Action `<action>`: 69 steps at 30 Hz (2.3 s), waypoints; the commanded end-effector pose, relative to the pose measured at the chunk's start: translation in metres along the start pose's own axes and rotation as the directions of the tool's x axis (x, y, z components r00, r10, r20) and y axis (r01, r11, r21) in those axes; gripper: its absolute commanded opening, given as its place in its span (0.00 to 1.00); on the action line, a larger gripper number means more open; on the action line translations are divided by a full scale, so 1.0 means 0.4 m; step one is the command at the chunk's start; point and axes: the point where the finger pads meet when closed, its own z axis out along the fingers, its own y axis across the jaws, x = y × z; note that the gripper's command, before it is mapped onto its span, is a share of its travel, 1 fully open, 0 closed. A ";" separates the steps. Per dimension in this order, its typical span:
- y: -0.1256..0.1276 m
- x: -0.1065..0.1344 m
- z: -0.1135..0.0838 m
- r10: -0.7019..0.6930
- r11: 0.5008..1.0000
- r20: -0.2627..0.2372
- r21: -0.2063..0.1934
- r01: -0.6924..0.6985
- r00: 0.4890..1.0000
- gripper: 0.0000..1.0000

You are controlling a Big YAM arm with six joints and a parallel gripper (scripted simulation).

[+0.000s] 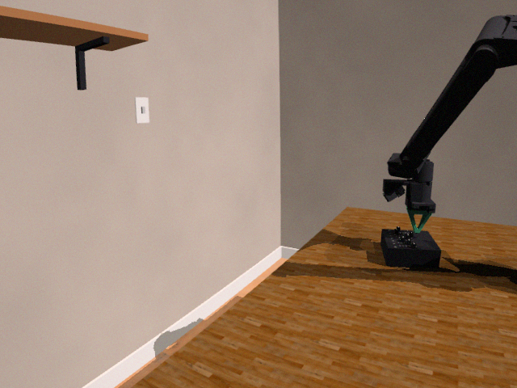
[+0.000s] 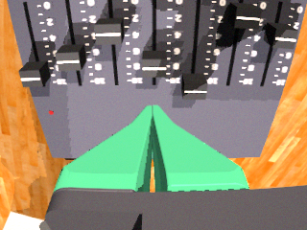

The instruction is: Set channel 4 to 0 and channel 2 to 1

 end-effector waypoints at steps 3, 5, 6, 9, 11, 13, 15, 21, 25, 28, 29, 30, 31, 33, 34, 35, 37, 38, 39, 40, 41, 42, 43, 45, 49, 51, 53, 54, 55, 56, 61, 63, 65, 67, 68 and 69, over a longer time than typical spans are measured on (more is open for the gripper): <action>-0.010 0.001 -0.018 -0.008 1.000 0.025 0.016 0.008 1.000 0.00; -0.010 0.001 -0.018 -0.008 1.000 0.024 0.015 0.007 1.000 0.00; -0.009 0.001 -0.018 -0.007 1.000 0.024 0.015 0.006 1.000 0.00; -0.009 0.001 -0.018 -0.006 1.000 0.023 0.014 0.006 1.000 0.00; -0.009 0.001 -0.018 -0.006 1.000 0.023 0.014 0.006 1.000 0.00; -0.009 0.001 -0.018 -0.006 1.000 0.023 0.014 0.006 1.000 0.00; -0.009 0.001 -0.018 -0.006 1.000 0.023 0.014 0.006 1.000 0.00; -0.009 0.001 -0.018 -0.006 1.000 0.023 0.014 0.006 1.000 0.00; -0.009 0.001 -0.018 -0.006 1.000 0.023 0.014 0.006 1.000 0.00; -0.009 0.001 -0.018 -0.006 1.000 0.023 0.014 0.006 1.000 0.00; -0.009 0.001 -0.018 -0.006 1.000 0.023 0.014 0.006 1.000 0.00; -0.009 0.001 -0.018 -0.006 1.000 0.023 0.014 0.006 1.000 0.00; -0.009 0.001 -0.018 -0.006 1.000 0.023 0.014 0.006 1.000 0.00; -0.009 0.001 -0.018 -0.006 1.000 0.023 0.014 0.006 1.000 0.00; -0.009 0.001 -0.018 -0.006 1.000 0.023 0.014 0.006 1.000 0.00; -0.009 0.001 -0.018 -0.006 1.000 0.023 0.014 0.006 1.000 0.00; -0.009 0.002 -0.018 -0.006 1.000 0.023 0.014 0.006 1.000 0.00; -0.009 0.002 -0.018 -0.006 1.000 0.023 0.014 0.005 1.000 0.00; -0.010 0.002 -0.017 -0.005 1.000 0.022 0.013 0.005 1.000 0.00; -0.010 0.004 -0.016 -0.004 1.000 0.022 0.013 0.003 1.000 0.00; -0.010 0.004 -0.016 -0.004 1.000 0.022 0.013 0.003 1.000 0.00; -0.010 0.004 -0.016 -0.004 1.000 0.022 0.013 0.003 1.000 0.00; -0.011 0.005 -0.014 -0.002 1.000 0.020 0.011 0.002 1.000 0.00; -0.013 0.009 -0.010 0.002 1.000 0.016 0.007 -0.002 1.000 0.00; -0.017 0.011 -0.005 0.008 1.000 0.011 0.003 -0.008 1.000 0.00; -0.018 0.006 -0.006 0.005 1.000 0.012 0.004 -0.005 1.000 0.00; -0.019 0.005 -0.006 0.005 1.000 0.012 0.004 -0.005 1.000 0.00; -0.019 0.005 -0.006 0.005 1.000 0.012 0.004 -0.005 1.000 0.00; -0.019 0.005 -0.006 0.005 1.000 0.012 0.004 -0.005 1.000 0.00; -0.019 0.005 -0.006 0.005 1.000 0.012 0.004 -0.005 1.000 0.00; -0.019 0.005 -0.006 0.005 1.000 0.012 0.004 -0.005 1.000 0.00; -0.019 0.005 -0.006 0.005 1.000 0.012 0.004 -0.005 1.000 0.00; -0.019 0.005 -0.006 0.005 1.000 0.012 0.004 -0.005 1.000 0.00; -0.019 0.005 -0.006 0.005 1.000 0.012 0.004 -0.005 1.000 0.00; -0.019 0.005 -0.006 0.005 1.000 0.012 0.004 -0.005 1.000 0.00; -0.019 0.005 -0.006 0.005 1.000 0.012 0.004 -0.005 1.000 0.00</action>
